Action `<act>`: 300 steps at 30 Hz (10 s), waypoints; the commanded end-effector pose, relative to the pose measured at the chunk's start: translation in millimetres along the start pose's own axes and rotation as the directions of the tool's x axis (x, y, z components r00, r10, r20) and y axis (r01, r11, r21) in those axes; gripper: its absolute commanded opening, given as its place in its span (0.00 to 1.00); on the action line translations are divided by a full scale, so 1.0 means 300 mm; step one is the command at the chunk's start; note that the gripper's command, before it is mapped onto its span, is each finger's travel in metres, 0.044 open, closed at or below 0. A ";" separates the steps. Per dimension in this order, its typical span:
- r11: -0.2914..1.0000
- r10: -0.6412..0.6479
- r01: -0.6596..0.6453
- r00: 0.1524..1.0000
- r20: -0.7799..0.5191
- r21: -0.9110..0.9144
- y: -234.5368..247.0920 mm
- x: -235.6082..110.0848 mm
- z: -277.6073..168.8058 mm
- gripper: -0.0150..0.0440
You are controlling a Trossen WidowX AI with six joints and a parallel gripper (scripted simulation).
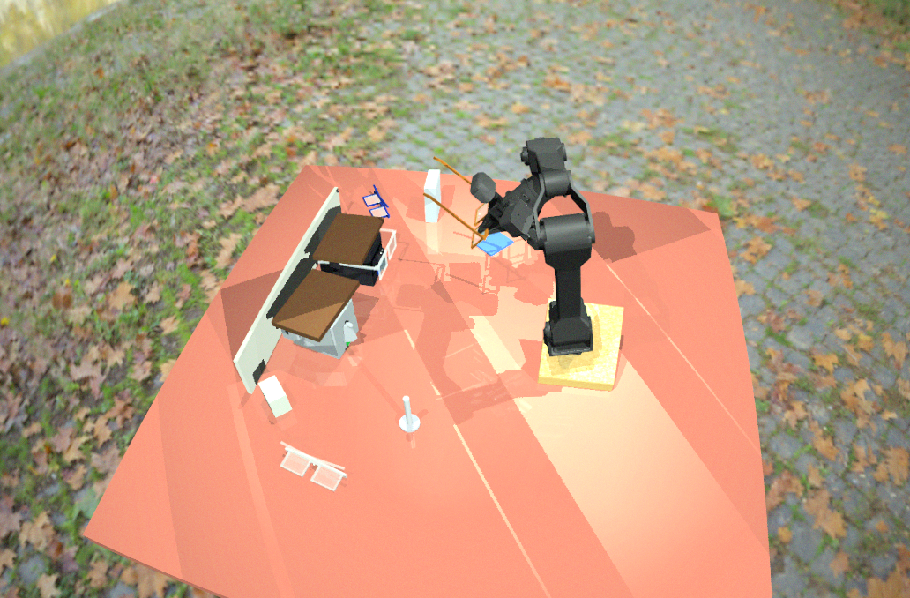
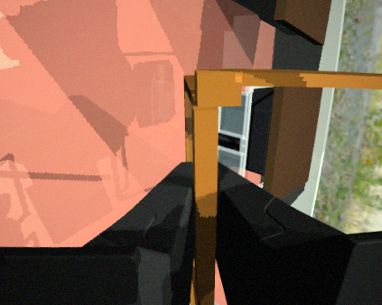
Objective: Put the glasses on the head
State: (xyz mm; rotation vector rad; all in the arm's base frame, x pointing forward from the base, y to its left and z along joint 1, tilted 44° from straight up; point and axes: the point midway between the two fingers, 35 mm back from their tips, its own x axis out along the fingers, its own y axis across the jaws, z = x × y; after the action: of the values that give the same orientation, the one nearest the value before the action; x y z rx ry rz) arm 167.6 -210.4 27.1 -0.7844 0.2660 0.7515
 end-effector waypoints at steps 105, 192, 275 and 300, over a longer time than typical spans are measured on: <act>0.743 0.643 -0.618 0.766 -0.017 0.259 -0.015 0.552 0.731 0.25; 0.740 0.647 -0.622 0.763 -0.015 0.255 -0.168 0.784 0.673 0.25; 0.743 0.644 -0.620 0.765 -0.015 0.252 -0.337 0.954 0.613 0.25; 0.743 0.644 -0.620 0.765 -0.015 0.252 -0.327 0.965 0.612 0.25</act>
State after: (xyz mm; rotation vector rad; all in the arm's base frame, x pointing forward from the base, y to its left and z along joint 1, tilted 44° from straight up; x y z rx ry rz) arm 433.3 21.9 70.5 -0.5041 0.7275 1.3030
